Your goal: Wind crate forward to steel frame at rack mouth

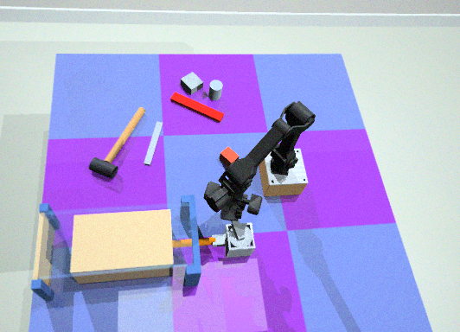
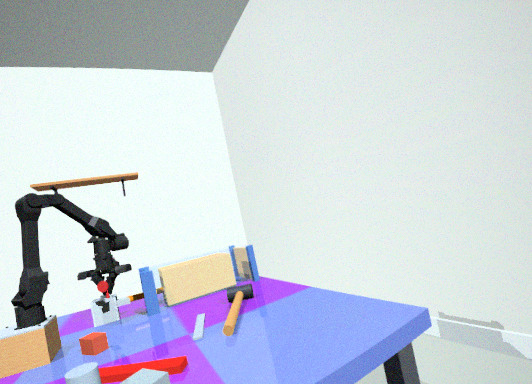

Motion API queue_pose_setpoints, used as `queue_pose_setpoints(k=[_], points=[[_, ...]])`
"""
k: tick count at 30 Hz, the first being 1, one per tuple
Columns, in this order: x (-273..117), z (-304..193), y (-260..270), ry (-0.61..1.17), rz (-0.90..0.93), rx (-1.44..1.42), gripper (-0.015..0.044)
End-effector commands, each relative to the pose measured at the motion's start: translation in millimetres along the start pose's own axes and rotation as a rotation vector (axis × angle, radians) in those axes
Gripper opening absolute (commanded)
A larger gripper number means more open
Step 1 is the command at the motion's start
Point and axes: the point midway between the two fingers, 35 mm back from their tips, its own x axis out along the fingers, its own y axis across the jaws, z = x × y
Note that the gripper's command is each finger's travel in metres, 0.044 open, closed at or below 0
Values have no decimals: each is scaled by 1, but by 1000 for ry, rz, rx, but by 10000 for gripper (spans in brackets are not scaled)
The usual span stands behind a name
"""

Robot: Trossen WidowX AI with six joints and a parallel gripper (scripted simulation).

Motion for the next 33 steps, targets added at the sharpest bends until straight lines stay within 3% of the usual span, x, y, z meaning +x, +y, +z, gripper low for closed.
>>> queue_pose_setpoints(k=[1, 33], points=[[-3, 9, -11, -19, -32, 1, 0], [-5, 36, -30, -22, -34, 1, 0]])
